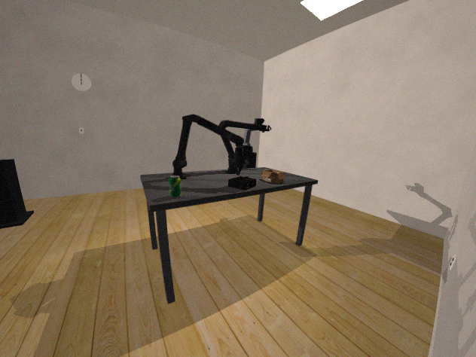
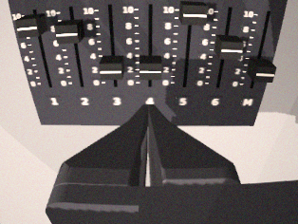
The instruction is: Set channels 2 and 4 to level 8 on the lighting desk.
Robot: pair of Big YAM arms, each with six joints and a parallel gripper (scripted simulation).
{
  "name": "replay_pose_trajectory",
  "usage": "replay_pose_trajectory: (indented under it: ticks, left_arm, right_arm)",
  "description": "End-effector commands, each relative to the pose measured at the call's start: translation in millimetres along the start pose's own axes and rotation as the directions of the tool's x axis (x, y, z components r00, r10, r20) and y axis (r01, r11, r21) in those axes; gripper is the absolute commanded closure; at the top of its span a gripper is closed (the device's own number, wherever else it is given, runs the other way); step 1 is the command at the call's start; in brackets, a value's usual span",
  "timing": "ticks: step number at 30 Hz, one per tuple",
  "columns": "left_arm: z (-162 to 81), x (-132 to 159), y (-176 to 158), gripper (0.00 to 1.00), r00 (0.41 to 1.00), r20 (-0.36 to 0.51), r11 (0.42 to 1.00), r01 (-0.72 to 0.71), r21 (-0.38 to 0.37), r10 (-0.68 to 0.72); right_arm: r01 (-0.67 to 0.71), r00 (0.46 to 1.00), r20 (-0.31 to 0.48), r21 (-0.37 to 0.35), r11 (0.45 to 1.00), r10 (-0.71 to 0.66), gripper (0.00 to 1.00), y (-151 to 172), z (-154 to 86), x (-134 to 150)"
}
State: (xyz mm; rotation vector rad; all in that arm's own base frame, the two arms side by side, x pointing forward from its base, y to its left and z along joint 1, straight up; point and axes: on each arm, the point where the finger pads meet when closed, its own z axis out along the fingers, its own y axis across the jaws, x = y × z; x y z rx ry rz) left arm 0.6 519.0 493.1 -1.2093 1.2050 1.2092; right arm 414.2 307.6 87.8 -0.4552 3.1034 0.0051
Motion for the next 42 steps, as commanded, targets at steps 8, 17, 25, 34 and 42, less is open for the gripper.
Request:
replay_pose_trajectory:
  ticks: [8, 17, 25, 34, 42]
  left_arm:
    - [0, -20, 1, 0.00, 1.000, 0.028, 1.000, -0.012, 0.000, 0.012]
    - [0, -20, 1, 0.00, 1.000, 0.028, 1.000, -0.012, 0.000, 0.012]
    - [0, -20, 1, 0.00, 1.000, 0.028, 1.000, -0.012, 0.000, 0.012]
    - [0, -20, 1, 0.00, 1.000, 0.028, 1.000, -0.012, 0.000, 0.012]
    - [0, -20, 1, 0.00, 1.000, 0.028, 1.000, -0.012, 0.000, 0.012]
  right_arm:
    - [0.001, 1.000, -0.001, 0.001, 1.000, -0.001, 1.00, -3, 11, -6]
    - [0.001, 1.000, -0.006, 0.003, 1.000, -0.001, 1.00, -4, 13, -3]
    - [0.001, 1.000, 0.014, -0.004, 1.000, -0.001, 1.00, -3, 3, -3]
    - [0.001, 1.000, 0.018, -0.005, 1.000, -0.001, 1.00, -2, 0, -3]
    - [0.001, 1.000, 0.018, -0.005, 1.000, -0.001, 1.00, -2, 0, -3]
